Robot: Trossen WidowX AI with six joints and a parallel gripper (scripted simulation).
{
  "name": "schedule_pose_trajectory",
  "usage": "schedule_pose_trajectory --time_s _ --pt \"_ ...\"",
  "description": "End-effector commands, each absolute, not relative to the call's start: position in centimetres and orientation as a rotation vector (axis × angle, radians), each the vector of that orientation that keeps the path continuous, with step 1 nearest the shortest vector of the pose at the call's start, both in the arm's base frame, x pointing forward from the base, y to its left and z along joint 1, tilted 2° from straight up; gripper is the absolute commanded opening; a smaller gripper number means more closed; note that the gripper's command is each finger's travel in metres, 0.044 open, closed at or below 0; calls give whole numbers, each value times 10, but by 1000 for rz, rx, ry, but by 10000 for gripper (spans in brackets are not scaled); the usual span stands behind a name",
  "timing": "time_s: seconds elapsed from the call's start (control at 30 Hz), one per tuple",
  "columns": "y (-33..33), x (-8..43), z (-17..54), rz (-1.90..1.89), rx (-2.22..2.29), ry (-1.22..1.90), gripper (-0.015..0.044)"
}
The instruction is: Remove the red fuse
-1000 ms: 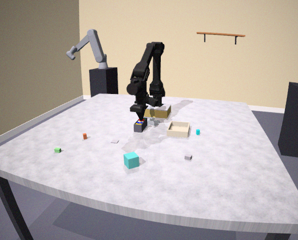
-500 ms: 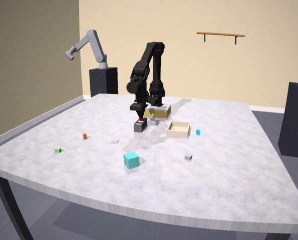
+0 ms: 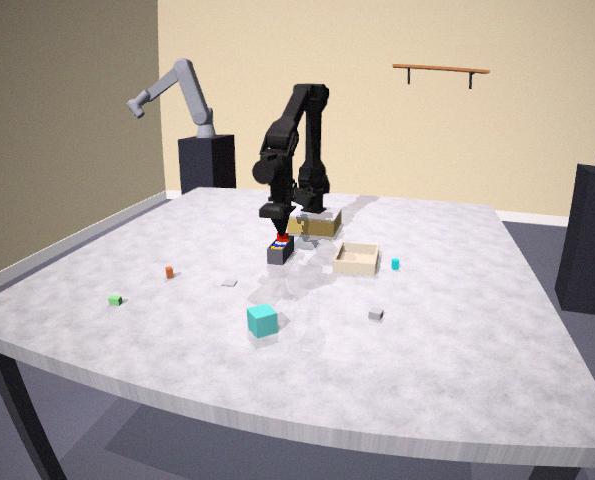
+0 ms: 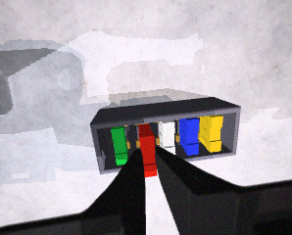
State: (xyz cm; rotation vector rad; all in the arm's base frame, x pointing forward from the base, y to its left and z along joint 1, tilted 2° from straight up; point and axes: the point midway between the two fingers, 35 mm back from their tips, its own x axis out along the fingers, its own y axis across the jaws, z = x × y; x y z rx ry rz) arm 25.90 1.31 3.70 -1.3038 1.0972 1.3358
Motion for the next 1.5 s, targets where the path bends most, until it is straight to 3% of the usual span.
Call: schedule_pose_trajectory --time_s 0.0,1.47 --pt "13 259 40 1338 -1304 1094 0" --pt "12 258 70 1338 -1302 1093 0"
